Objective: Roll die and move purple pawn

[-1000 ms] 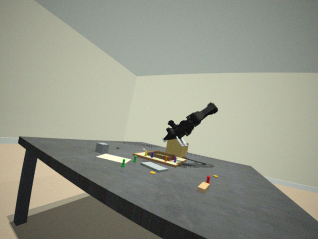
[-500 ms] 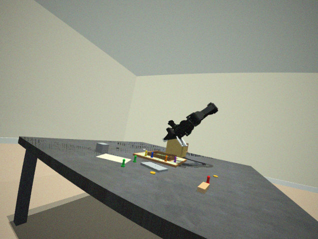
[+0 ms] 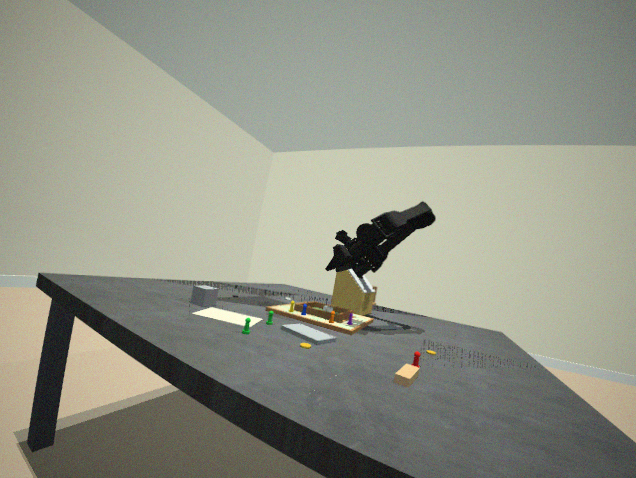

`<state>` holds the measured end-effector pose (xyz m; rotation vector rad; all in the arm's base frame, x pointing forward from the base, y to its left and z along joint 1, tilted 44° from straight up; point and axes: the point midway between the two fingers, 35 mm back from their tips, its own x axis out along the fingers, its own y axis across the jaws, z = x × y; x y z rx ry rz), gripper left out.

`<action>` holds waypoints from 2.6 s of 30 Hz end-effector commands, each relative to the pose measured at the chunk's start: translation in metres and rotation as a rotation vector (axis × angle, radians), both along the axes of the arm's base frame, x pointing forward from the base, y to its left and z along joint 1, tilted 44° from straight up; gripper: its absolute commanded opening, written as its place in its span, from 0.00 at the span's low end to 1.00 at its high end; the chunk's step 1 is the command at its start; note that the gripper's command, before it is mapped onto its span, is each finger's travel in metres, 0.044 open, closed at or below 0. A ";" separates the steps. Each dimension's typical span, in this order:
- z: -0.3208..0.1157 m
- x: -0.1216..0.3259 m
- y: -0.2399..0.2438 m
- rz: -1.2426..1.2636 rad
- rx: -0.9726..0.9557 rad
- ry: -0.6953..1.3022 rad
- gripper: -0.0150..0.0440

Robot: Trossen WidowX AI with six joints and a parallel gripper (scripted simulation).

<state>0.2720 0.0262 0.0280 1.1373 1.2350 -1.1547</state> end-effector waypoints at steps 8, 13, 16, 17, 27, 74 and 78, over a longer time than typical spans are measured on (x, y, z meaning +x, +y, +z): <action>-0.048 -0.001 0.014 -0.005 0.774 0.048 1.00; -0.047 -0.003 0.011 -0.008 0.686 0.074 1.00; -0.043 0.003 0.018 0.087 0.686 0.037 0.91; -0.039 0.009 0.028 0.205 0.686 -0.009 0.87; 0.012 0.049 0.121 1.310 0.679 -0.477 0.59; -0.026 0.049 0.160 1.310 0.681 -0.478 0.59; -0.027 0.048 0.161 1.310 0.681 -0.478 0.55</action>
